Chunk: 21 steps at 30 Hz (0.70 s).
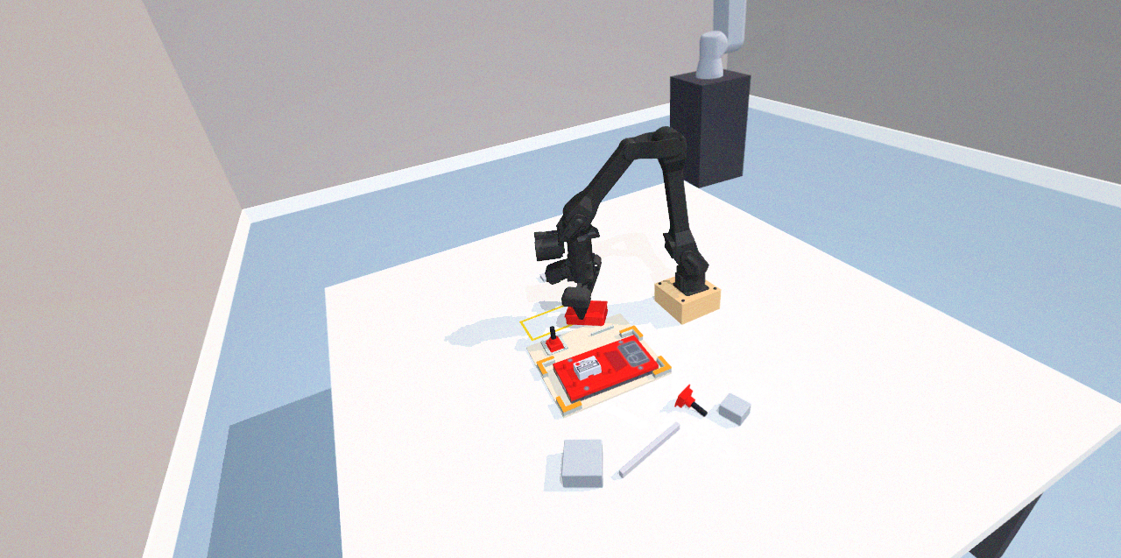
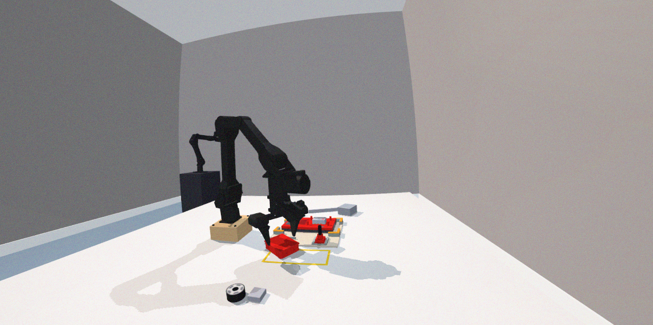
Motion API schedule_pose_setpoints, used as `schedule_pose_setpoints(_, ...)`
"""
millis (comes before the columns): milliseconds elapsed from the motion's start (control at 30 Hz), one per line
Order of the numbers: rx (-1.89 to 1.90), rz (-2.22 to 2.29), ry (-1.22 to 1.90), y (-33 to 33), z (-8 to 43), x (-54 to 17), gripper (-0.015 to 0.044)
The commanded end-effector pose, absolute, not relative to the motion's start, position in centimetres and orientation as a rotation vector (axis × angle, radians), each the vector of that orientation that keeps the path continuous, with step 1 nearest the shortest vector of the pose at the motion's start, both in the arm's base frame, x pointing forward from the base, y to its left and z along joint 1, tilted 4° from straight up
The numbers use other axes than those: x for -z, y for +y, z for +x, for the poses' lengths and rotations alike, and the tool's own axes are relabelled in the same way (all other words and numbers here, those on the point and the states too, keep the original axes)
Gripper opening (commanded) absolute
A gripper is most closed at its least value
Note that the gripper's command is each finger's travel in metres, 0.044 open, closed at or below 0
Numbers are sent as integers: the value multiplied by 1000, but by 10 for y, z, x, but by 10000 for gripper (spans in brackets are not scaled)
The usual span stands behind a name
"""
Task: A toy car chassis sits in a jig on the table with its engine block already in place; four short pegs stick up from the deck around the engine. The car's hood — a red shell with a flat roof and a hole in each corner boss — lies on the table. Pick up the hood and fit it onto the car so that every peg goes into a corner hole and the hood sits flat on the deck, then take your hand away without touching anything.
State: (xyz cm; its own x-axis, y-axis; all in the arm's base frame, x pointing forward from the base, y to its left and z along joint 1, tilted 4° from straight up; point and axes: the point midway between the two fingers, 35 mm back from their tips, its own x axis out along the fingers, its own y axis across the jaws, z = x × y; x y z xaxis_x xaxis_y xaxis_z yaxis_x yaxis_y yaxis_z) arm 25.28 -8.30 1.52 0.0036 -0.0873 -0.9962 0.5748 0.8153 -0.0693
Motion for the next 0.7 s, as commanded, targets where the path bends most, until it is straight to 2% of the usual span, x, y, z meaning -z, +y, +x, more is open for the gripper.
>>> schedule_pose_setpoints(0, 535, 413, 1497, -82, 251, -12, 440)
schedule_pose_setpoints(667, 535, 413, 1497, -82, 251, -3, 440)
